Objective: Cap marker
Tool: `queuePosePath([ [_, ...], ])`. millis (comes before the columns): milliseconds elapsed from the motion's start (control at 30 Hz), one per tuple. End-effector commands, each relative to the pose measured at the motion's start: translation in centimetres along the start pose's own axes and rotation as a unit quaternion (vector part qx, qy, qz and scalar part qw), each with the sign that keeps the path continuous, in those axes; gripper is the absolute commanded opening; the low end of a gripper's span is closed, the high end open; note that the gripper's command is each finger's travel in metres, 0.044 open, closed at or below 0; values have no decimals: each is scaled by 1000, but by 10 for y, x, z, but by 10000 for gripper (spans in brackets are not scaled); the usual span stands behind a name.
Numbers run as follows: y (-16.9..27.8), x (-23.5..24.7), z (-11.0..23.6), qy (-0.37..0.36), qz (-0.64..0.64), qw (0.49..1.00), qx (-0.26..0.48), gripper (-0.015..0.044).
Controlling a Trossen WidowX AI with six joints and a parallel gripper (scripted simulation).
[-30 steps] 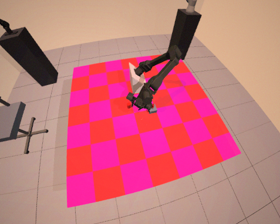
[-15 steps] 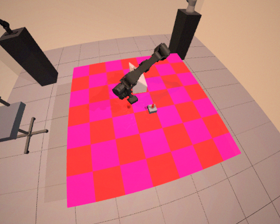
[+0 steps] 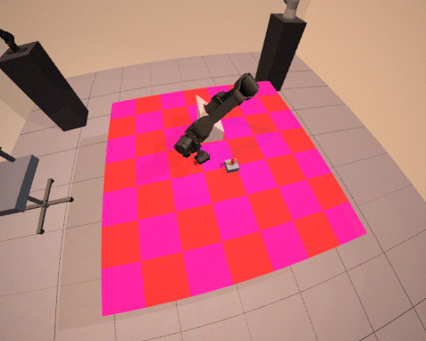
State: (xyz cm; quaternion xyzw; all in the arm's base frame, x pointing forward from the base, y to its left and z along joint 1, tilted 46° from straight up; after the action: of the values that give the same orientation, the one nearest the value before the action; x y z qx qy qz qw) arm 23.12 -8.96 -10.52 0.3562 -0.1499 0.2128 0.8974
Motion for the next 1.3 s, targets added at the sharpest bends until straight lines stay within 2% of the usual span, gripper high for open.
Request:
queuePosePath([
  [0, 0, 0, -6, -2, -3, 1000, 2, 253],
  [1000, 2, -1, -52, -2, -4, 1000, 3, 253],
  [1133, 2, -1, -52, -2, -4, 1000, 3, 148],
  [1267, 2, -1, -52, -2, -4, 1000, 3, 121],
])
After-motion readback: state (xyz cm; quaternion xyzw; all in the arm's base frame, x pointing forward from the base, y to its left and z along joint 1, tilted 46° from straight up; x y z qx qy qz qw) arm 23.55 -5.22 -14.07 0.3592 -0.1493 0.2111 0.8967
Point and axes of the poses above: the point midway between the two fingers, 35 mm back from their tips, its own z axis back along the fingers, its own x axis across the jaws, y = z × x, the point moved 2 cm from there along z, back along the fingers, and after that the axes turned 10 degrees about z, right-handed, at the moved point
